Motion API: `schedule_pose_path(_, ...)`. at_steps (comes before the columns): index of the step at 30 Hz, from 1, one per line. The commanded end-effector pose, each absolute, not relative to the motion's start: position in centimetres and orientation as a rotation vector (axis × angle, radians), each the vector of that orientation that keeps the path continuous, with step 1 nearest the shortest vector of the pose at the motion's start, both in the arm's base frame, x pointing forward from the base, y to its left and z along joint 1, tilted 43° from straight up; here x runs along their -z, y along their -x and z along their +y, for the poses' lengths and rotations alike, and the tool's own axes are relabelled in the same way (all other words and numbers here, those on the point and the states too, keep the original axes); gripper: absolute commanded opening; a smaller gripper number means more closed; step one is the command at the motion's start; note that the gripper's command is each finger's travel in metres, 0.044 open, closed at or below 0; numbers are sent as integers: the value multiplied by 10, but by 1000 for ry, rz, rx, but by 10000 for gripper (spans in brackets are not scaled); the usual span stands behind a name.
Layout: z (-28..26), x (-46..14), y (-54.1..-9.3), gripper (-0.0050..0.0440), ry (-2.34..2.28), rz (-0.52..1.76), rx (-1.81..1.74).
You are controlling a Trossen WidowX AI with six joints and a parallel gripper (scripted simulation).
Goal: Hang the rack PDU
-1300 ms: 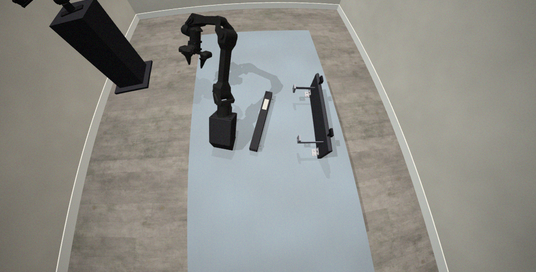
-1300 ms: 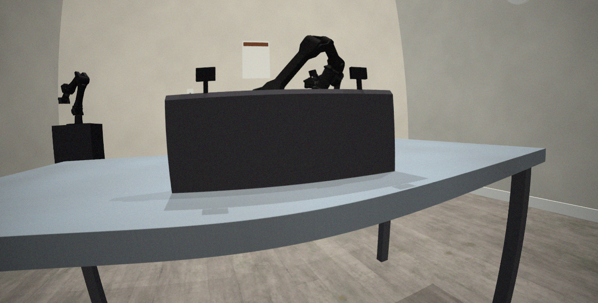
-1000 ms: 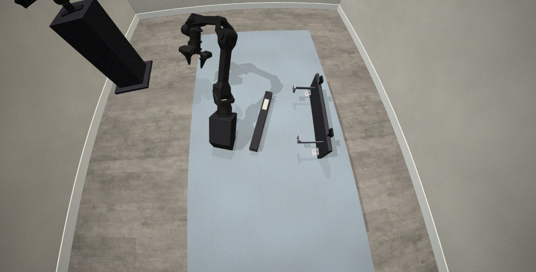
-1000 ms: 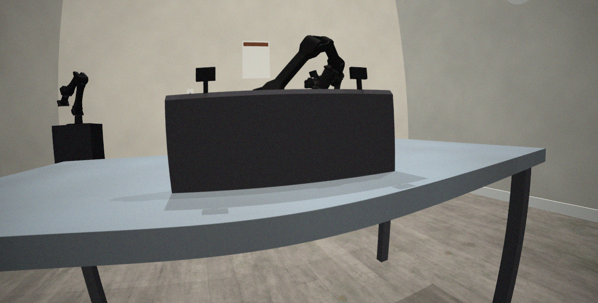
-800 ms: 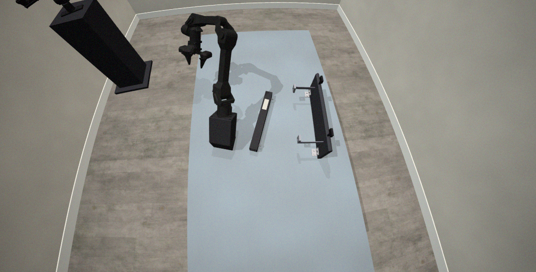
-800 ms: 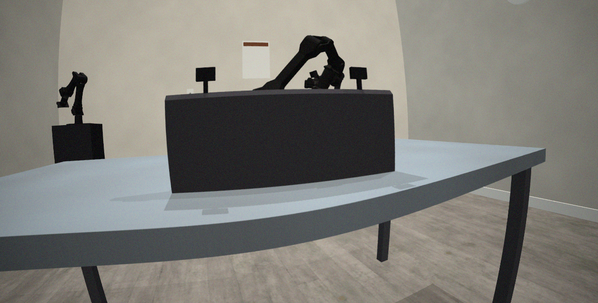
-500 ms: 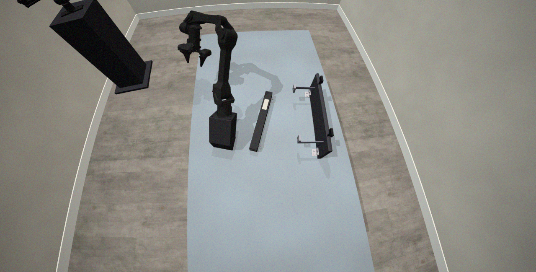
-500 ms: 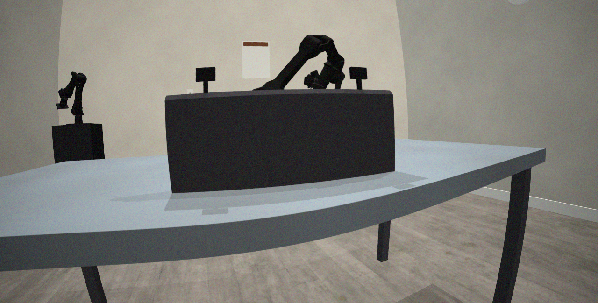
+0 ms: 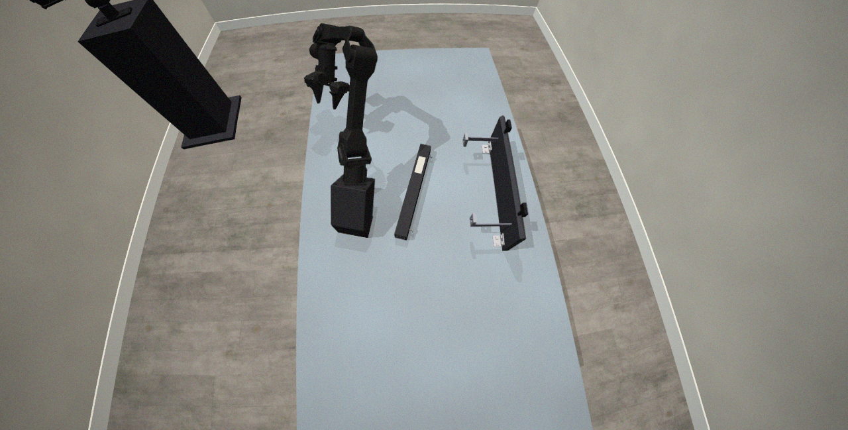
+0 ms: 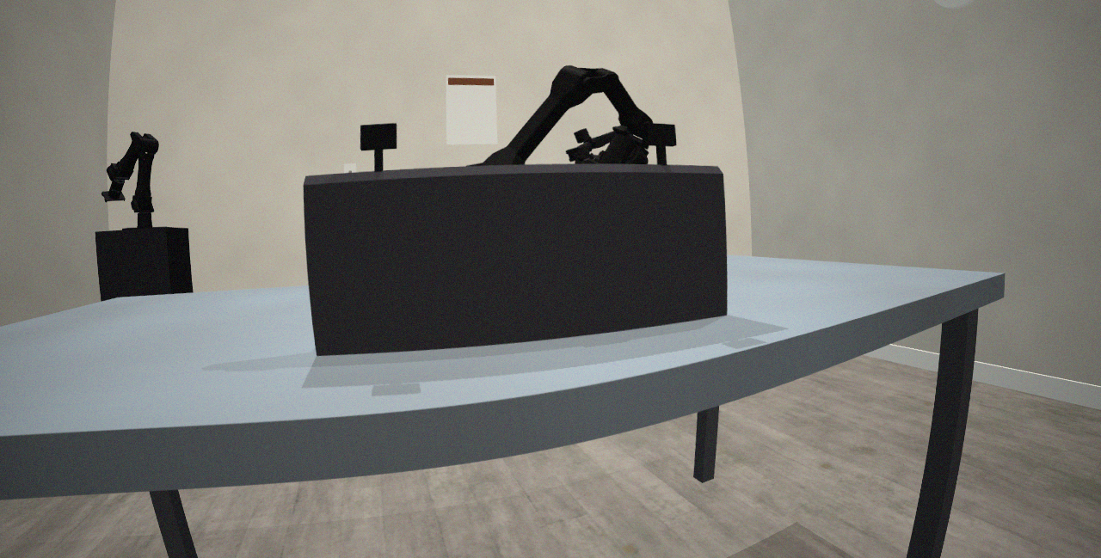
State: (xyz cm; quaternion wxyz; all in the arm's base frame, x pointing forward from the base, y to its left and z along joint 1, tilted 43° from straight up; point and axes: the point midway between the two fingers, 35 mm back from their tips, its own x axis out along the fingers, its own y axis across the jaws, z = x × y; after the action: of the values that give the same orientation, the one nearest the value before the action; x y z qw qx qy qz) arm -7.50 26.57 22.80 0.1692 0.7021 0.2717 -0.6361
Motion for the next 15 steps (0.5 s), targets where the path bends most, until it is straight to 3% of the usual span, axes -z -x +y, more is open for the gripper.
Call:
schedule_pose_path(1,267,-230,30,440,-2079,643,1961)
schedule_pose_path(10,247,-201,-69,440,-2181,169,2281)
schedule_pose_path(15,233,-191,-98,440,-2193,4,2390)
